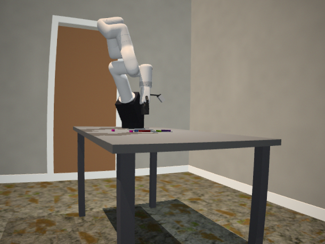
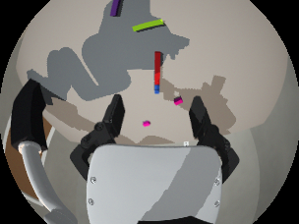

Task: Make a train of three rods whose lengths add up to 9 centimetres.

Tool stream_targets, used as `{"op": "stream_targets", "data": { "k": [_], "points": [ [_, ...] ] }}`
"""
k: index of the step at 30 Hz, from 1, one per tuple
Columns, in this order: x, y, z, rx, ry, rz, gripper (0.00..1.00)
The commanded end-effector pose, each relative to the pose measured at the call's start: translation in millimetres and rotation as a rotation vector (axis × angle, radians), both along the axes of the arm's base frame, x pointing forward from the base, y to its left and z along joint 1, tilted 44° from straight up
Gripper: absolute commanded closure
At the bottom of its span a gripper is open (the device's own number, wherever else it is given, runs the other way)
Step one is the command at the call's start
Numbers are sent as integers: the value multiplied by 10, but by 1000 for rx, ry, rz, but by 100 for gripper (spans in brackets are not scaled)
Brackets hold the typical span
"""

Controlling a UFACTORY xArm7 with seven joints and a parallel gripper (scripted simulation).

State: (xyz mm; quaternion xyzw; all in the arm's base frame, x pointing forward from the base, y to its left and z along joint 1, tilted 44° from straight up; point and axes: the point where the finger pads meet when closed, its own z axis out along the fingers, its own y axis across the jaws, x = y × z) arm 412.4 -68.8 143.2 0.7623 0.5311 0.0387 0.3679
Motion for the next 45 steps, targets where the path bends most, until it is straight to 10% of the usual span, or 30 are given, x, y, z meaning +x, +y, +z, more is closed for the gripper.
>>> {"op": "stream_targets", "data": {
  "k": [1, 27, 45],
  "points": [
    [7, 7, 8, 0, -2, 2, 0],
    [-373, 444, 618, -1, -2, 2, 0],
    [-388, 462, 642, -1, -2, 2, 0]
  ]
}}
